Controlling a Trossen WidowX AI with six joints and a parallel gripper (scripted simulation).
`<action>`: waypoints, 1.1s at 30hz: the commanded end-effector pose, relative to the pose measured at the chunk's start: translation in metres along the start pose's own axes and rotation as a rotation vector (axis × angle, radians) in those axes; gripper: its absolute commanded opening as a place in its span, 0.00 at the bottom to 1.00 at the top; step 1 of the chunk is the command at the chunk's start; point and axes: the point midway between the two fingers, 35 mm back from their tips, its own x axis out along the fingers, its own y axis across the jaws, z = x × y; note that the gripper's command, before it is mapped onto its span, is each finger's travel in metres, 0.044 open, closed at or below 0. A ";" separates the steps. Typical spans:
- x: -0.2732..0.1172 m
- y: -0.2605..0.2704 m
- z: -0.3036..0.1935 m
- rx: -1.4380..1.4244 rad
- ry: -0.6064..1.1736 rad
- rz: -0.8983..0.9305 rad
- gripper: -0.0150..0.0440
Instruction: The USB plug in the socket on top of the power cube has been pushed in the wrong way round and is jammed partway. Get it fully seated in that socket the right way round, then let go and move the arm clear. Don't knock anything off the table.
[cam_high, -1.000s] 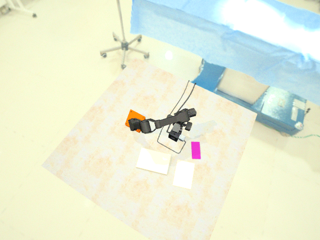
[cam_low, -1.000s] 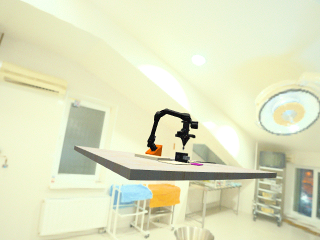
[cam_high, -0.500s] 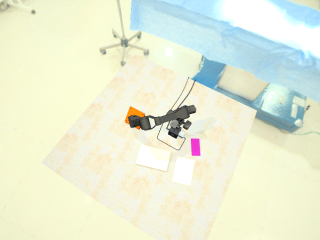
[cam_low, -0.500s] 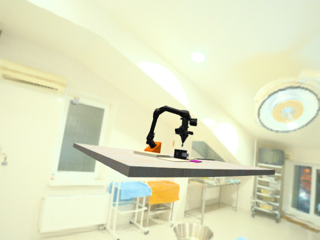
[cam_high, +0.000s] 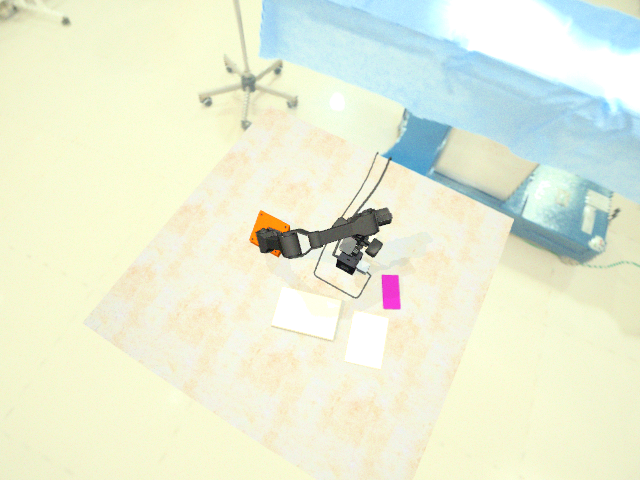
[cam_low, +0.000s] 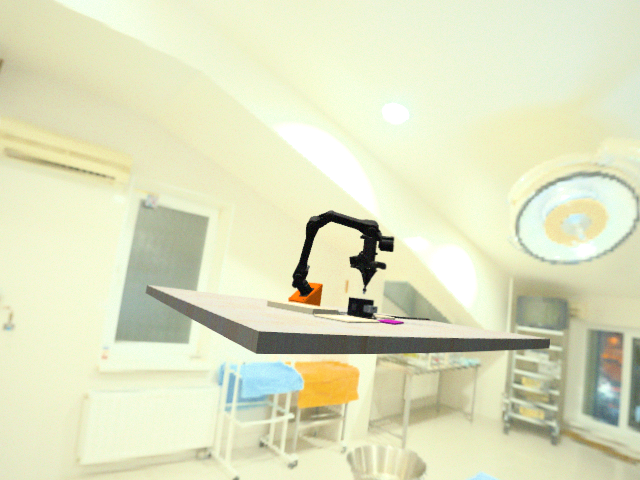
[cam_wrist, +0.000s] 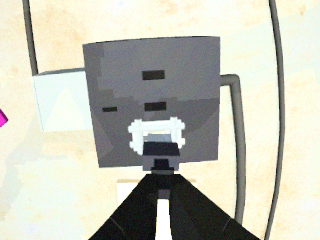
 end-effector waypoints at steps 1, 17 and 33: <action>0.000 0.000 0.000 -0.007 0.003 0.001 0.25; 0.002 0.000 -0.001 -0.020 0.007 0.001 0.25; 0.004 0.000 -0.002 -0.034 0.011 0.001 0.25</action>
